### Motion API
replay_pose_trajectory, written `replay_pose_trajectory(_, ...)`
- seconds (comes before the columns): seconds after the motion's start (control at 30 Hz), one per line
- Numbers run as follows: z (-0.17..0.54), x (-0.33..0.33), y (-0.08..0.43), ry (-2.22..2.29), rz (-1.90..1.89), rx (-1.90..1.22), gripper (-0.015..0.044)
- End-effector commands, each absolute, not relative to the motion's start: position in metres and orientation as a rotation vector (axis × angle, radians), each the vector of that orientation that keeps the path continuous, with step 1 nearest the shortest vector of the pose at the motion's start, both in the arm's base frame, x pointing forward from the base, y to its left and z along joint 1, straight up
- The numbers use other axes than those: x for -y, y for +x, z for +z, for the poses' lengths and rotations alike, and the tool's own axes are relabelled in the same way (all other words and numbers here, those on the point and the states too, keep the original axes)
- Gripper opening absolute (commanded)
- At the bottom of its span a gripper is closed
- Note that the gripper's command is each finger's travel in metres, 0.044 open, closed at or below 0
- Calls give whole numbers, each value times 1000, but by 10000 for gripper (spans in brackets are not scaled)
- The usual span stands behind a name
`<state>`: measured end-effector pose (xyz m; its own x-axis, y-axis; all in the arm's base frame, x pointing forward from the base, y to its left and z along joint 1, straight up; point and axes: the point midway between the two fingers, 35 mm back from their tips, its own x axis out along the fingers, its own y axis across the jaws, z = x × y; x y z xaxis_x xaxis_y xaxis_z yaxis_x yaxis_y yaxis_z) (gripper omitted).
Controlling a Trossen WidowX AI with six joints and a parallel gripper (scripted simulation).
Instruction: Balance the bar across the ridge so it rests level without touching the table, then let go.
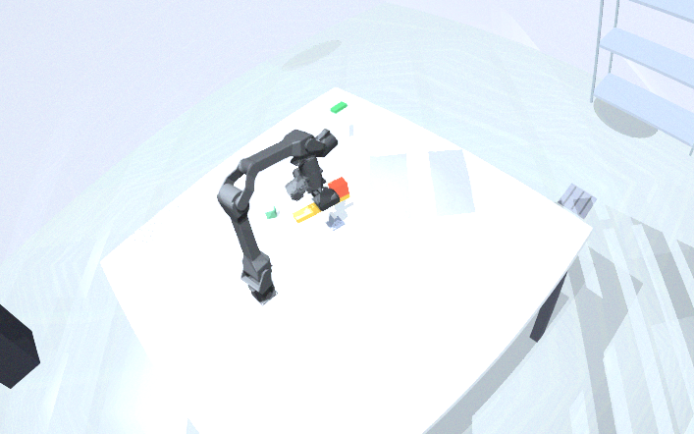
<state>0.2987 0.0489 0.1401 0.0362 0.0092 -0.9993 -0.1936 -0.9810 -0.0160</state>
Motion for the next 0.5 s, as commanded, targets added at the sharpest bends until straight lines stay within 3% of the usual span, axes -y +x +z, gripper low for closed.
replay_pose_trajectory(0.0, 133, -48, 297, -2152, 2087, -191, 0)
replay_pose_trajectory(0.47, 111, -46, 297, -2155, 2091, -185, 0)
